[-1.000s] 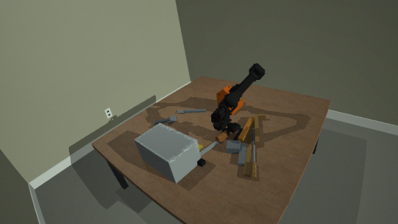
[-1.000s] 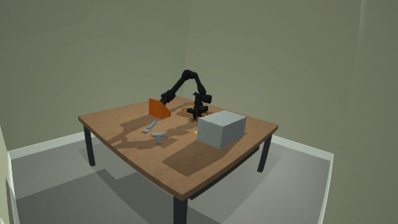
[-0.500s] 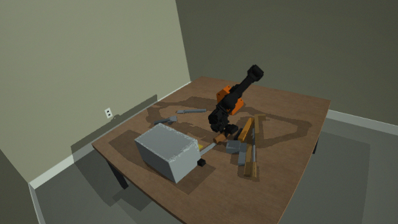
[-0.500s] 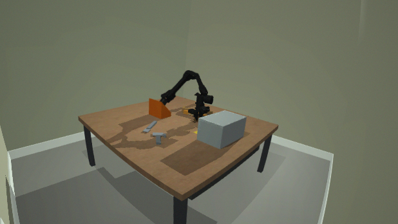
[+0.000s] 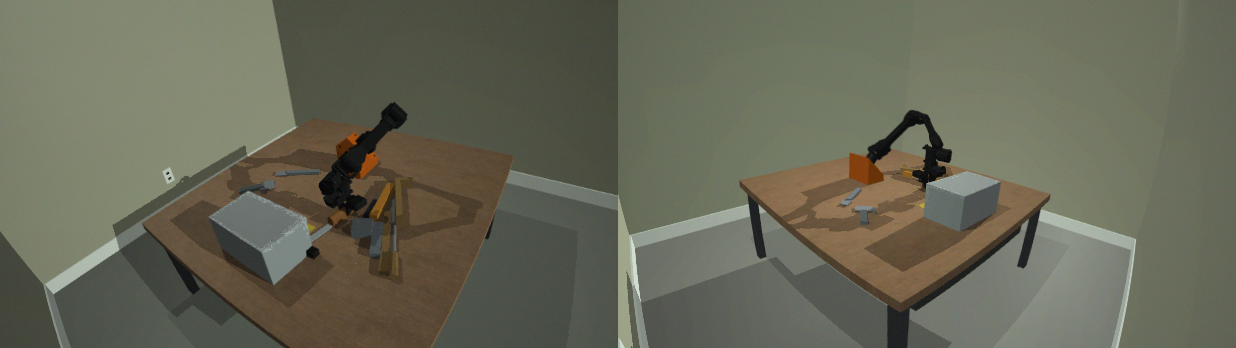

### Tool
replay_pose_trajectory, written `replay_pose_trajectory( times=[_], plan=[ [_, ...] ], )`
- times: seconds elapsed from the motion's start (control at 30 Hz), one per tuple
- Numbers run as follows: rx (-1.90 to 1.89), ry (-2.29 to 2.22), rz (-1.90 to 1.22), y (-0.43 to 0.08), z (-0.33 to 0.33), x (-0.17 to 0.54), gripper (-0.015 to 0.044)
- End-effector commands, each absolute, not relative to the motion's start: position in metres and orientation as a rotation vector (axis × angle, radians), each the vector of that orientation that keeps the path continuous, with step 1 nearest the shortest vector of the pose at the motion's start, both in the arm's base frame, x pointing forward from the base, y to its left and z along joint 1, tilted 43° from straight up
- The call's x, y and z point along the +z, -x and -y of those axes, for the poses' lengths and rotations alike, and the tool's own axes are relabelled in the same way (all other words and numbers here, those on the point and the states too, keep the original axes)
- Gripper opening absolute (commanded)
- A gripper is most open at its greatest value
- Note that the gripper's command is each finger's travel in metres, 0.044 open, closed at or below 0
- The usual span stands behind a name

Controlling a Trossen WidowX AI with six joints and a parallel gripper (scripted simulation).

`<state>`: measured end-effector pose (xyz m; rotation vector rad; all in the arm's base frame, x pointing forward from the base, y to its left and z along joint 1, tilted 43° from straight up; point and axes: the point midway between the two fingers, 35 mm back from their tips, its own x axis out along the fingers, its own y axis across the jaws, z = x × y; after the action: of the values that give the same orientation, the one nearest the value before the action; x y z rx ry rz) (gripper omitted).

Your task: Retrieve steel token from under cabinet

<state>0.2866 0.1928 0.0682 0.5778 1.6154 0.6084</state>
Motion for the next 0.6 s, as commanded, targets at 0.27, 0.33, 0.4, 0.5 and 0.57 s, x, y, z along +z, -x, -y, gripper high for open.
replay_pose_trajectory(
  times=[0.27, 0.33, 0.4, 0.5, 0.57],
  plan=[
    [0.613, -0.576, -1.61, -0.301, -0.194, 0.067, 0.0],
    [0.613, -0.576, -1.61, -0.303, -0.194, 0.067, 0.0],
    [0.613, -0.575, -1.61, -0.305, -0.194, 0.067, 0.0],
    [0.613, -0.575, -1.61, -0.309, -0.194, 0.067, 0.0],
    [0.613, -0.575, -1.61, -0.311, -0.195, 0.066, 0.0]
  ],
)
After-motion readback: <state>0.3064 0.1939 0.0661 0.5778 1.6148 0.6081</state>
